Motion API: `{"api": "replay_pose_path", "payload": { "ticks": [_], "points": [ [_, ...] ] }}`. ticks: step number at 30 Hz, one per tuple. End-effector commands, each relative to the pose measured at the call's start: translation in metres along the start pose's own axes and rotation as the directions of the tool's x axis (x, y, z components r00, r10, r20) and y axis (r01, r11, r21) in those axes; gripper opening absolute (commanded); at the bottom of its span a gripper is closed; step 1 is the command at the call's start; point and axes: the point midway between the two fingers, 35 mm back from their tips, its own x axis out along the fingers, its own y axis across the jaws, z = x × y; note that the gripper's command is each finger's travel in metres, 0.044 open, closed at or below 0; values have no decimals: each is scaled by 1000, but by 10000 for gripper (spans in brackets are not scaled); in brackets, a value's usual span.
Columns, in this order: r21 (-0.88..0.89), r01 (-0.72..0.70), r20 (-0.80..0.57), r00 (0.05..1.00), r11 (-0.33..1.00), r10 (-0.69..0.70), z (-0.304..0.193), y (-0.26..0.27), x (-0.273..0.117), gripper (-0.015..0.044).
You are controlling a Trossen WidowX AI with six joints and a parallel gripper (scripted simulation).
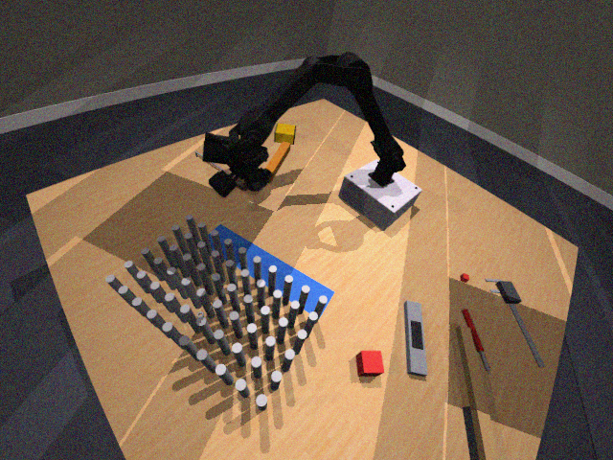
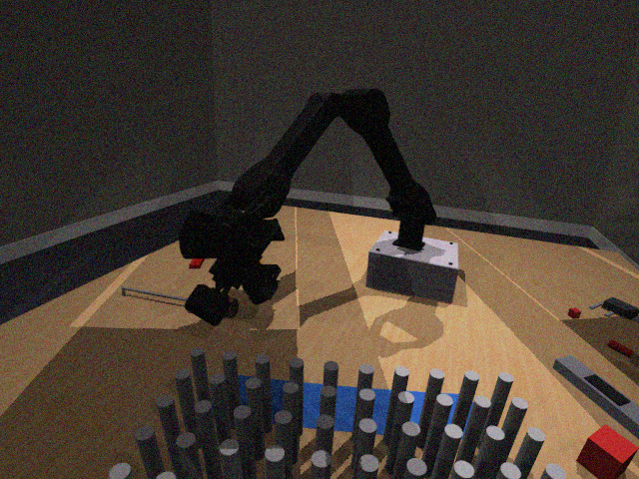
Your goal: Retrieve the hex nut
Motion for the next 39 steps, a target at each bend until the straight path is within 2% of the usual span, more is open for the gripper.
{"api": "replay_pose_path", "payload": {
  "ticks": [1, 4, 7, 15, 21, 36, 39],
  "points": [
    [-1, -8, 2, 1000, 1000, 8, 7, -1, 8, 280],
    [-1, -8, 2, 1000, 1000, 8, 8, -1, 10, 280],
    [-1, -8, 2, 1000, 1000, 8, 8, -1, 10, 201],
    [-1, -8, 2, 1000, 1000, 8, 8, -1, 10, 148],
    [-2, -7, 2, 1000, 1000, 7, -15, 2, -16, 0],
    [-4, -5, 3, 1000, 1000, 5, -80, 39, -116, 0],
    [-4, -5, 3, 1000, 1000, 5, -84, 44, -127, 0]
  ]
}}
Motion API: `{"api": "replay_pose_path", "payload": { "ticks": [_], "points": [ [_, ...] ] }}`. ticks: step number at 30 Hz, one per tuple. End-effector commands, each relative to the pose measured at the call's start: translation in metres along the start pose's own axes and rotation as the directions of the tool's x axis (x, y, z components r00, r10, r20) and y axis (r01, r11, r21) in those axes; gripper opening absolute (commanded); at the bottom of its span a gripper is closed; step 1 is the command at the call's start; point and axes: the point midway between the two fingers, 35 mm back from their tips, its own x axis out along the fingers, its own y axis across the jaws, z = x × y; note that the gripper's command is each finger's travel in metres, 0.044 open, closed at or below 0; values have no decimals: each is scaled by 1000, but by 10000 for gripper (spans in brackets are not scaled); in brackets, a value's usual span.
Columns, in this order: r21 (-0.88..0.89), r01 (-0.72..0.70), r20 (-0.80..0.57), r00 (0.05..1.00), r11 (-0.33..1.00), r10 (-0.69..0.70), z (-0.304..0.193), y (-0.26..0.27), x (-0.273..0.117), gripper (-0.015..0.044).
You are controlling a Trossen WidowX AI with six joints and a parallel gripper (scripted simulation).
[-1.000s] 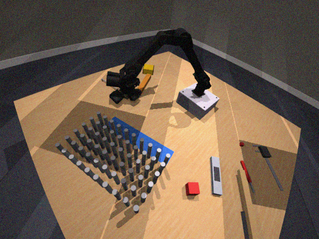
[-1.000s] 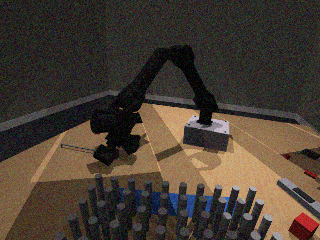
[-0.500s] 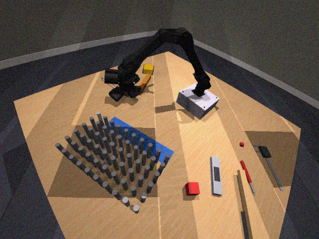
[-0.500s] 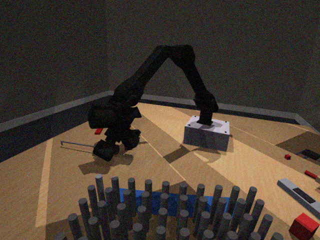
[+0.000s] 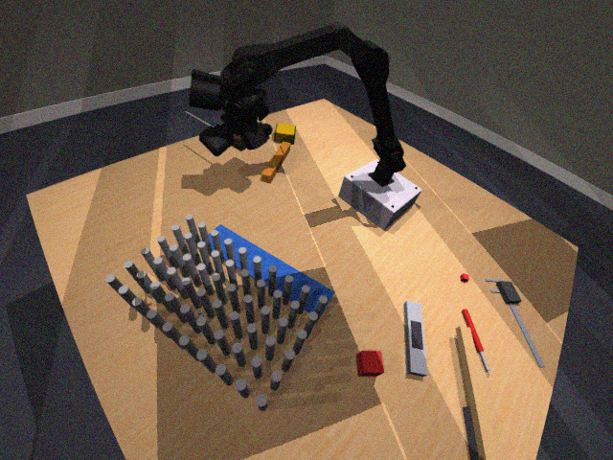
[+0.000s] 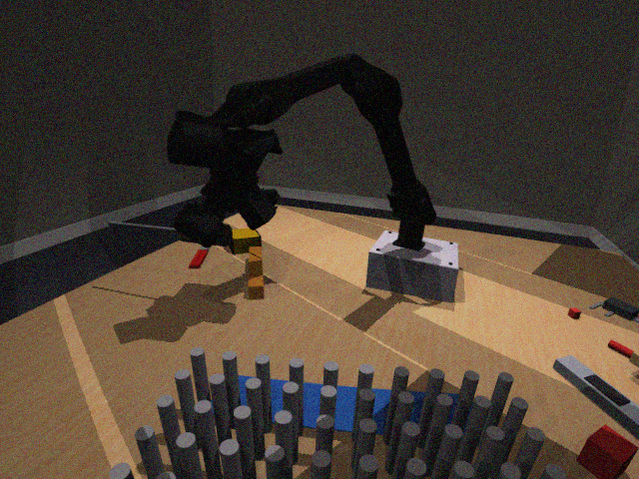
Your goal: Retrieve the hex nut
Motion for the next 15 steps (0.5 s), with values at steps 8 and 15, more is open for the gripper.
{"api": "replay_pose_path", "payload": {
  "ticks": [8, 15],
  "points": [
    [58, 16, -4, 1000, 998, -16, -9, 10, -22, 0],
    [291, 52, 13, 998, 955, -58, -4, 12, -28, 0]
  ]
}}
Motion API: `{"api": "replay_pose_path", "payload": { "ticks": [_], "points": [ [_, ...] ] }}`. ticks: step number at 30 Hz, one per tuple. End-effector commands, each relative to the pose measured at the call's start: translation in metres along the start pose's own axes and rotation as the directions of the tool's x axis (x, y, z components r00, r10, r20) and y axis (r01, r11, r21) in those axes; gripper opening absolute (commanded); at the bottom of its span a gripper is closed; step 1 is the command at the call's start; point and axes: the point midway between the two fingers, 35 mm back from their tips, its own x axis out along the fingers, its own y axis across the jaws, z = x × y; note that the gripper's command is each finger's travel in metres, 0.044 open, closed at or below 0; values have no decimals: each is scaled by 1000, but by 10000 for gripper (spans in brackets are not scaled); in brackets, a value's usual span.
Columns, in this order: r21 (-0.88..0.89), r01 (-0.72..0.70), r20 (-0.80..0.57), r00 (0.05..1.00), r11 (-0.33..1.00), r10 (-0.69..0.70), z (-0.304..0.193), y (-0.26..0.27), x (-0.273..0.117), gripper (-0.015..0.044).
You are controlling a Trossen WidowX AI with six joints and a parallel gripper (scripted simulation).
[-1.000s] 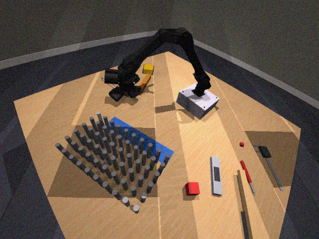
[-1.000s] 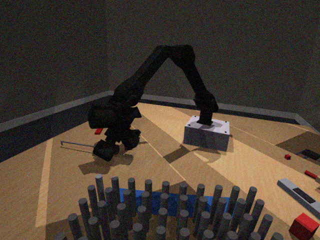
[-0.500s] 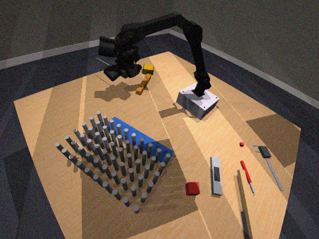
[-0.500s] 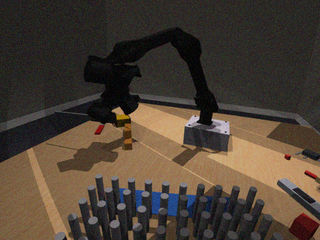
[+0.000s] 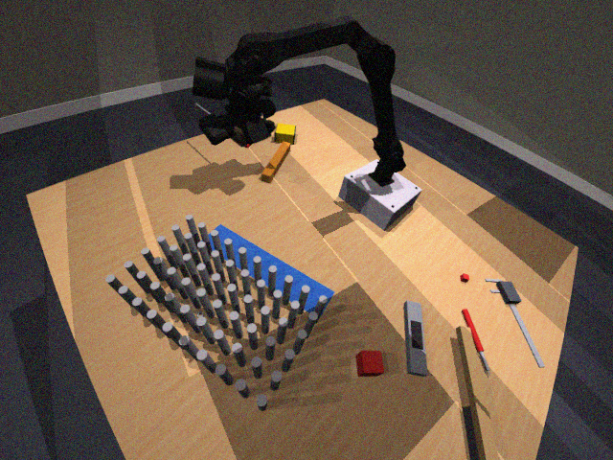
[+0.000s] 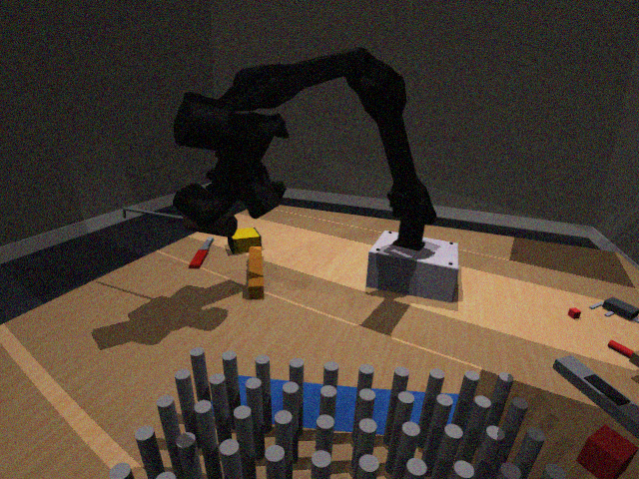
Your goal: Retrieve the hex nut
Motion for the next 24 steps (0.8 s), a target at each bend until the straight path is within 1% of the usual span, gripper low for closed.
{"api": "replay_pose_path", "payload": {
  "ticks": [1, 6, 12, 18, 24],
  "points": [
    [149, 35, 2, 999, 988, -36, -1, 2, -10, 0],
    [314, 55, 17, 998, 948, -64, 3, 4, -14, 0],
    [501, 66, 35, 995, 863, -97, 9, 6, -20, 0],
    [667, 63, 53, 990, 742, -131, 14, 9, -25, 0],
    [804, 42, 70, 984, 593, -164, 20, 11, -30, 0]
  ]
}}
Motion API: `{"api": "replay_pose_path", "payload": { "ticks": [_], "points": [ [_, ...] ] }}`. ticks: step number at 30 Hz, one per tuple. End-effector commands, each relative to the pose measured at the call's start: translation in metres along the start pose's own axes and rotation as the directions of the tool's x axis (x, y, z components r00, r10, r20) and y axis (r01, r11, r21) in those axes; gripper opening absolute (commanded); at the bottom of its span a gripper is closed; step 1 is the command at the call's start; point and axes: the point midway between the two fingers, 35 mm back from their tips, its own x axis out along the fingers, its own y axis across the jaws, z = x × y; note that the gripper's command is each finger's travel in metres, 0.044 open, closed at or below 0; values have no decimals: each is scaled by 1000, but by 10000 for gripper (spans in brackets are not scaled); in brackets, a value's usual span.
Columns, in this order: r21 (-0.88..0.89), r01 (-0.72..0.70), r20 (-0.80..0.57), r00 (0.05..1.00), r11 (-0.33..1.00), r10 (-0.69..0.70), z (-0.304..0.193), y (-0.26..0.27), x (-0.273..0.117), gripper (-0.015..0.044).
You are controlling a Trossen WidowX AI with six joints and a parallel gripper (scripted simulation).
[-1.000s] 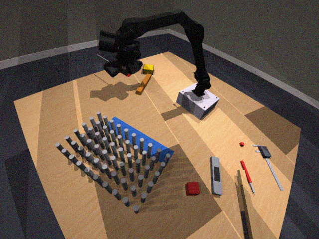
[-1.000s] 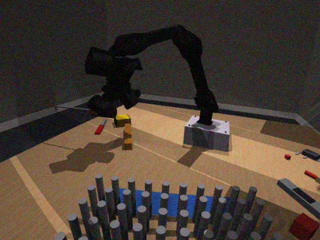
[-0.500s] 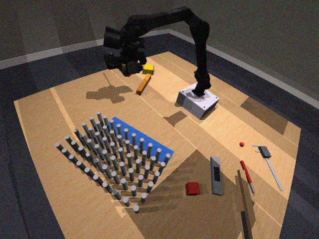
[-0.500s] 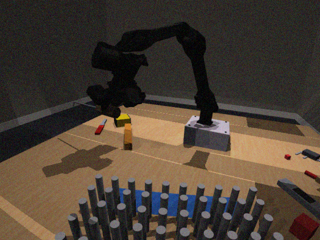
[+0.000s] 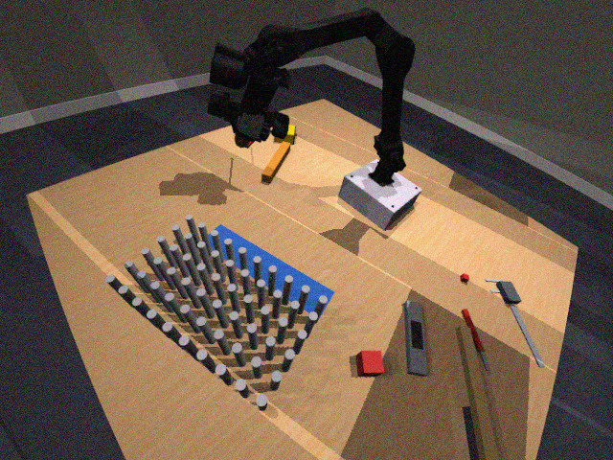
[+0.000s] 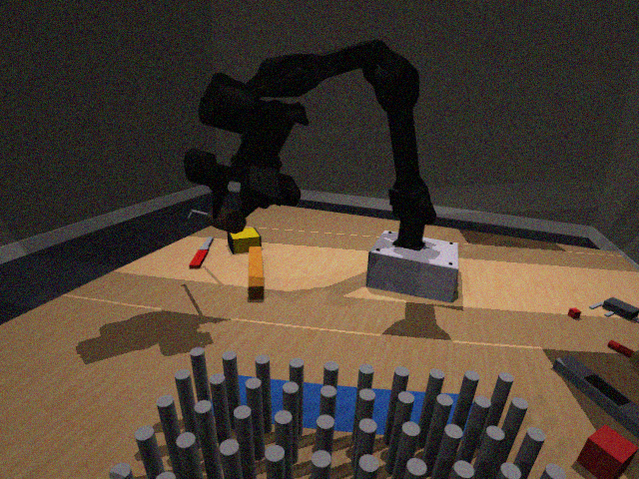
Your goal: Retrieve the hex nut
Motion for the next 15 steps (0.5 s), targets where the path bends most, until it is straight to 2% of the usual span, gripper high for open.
{"api": "replay_pose_path", "payload": {
  "ticks": [1, 15],
  "points": [
    [156, 18, 29, 999, 988, -23, 1, 2, -8, 0],
    [590, -28, 115, 992, 807, -50, 8, 16, -20, 0]
  ]
}}
